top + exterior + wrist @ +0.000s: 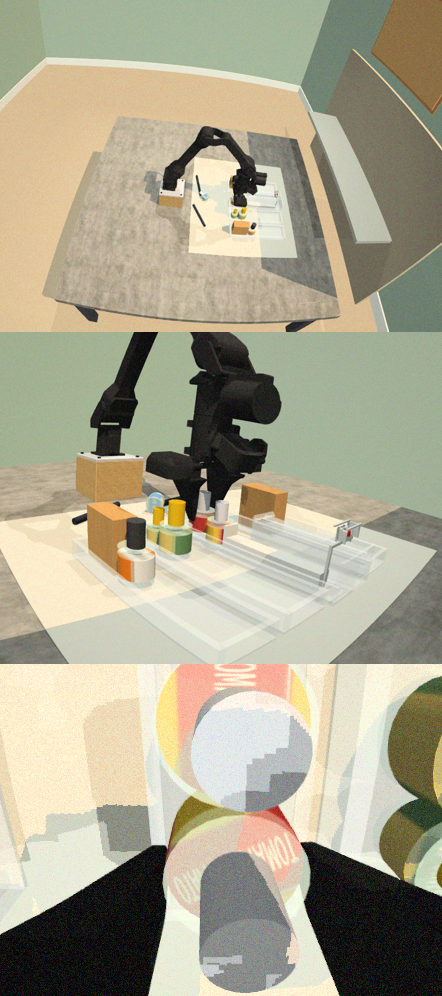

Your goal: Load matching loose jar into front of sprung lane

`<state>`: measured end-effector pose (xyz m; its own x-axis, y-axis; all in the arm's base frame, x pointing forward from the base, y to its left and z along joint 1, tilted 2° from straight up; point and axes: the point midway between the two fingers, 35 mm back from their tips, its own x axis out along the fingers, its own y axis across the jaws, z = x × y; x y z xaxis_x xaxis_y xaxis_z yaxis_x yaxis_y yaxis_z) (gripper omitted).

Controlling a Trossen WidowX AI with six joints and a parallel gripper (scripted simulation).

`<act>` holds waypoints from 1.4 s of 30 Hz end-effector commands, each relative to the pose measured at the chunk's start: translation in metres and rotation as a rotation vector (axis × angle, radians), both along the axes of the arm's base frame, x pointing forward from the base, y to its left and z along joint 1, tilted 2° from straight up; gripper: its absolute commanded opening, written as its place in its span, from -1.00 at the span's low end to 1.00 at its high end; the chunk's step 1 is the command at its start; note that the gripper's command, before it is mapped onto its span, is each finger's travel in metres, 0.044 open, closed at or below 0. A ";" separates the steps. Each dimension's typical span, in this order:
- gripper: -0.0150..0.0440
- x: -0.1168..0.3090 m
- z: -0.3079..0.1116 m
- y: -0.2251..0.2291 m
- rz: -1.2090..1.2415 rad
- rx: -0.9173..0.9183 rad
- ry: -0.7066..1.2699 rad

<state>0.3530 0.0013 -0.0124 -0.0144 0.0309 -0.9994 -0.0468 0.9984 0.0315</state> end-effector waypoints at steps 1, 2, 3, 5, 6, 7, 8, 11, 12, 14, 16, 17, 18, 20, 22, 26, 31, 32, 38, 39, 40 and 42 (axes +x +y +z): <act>-0.49 0.006 -0.001 0.001 -0.004 0.003 -0.024; -0.49 0.006 -0.001 0.001 -0.004 0.003 -0.024; -0.49 0.006 -0.001 0.001 -0.004 0.003 -0.024; -0.49 0.006 -0.002 0.001 -0.004 0.003 -0.024; -0.49 0.005 -0.002 0.001 -0.004 0.003 -0.024; -0.49 0.005 -0.002 0.001 -0.004 0.003 -0.024; -0.49 0.005 -0.003 0.001 -0.004 0.003 -0.024; -0.49 0.005 -0.004 0.001 -0.004 0.003 -0.024; -0.49 0.005 -0.004 0.001 -0.004 0.003 -0.024; -0.49 0.005 -0.005 0.001 -0.004 0.003 -0.024; -0.49 0.005 -0.005 0.001 -0.004 0.003 -0.024; -0.49 0.005 -0.006 0.001 -0.004 0.003 -0.024; -0.49 0.005 -0.006 0.001 -0.004 0.003 -0.024; -0.49 0.004 -0.006 0.001 -0.004 0.003 -0.024; -0.49 0.004 -0.006 0.001 -0.004 0.003 -0.024; -0.49 0.003 -0.006 0.001 -0.004 0.003 -0.024; -0.49 0.002 -0.006 0.001 -0.004 0.003 -0.024; -0.49 0.002 -0.006 0.001 -0.004 0.003 -0.024; -0.49 0.001 -0.006 0.001 -0.004 0.003 -0.024; -0.49 0.001 -0.006 0.001 -0.004 0.003 -0.024; -0.49 0.001 -0.006 0.001 -0.004 0.003 -0.024; -0.49 0.000 -0.006 0.001 -0.004 0.003 -0.024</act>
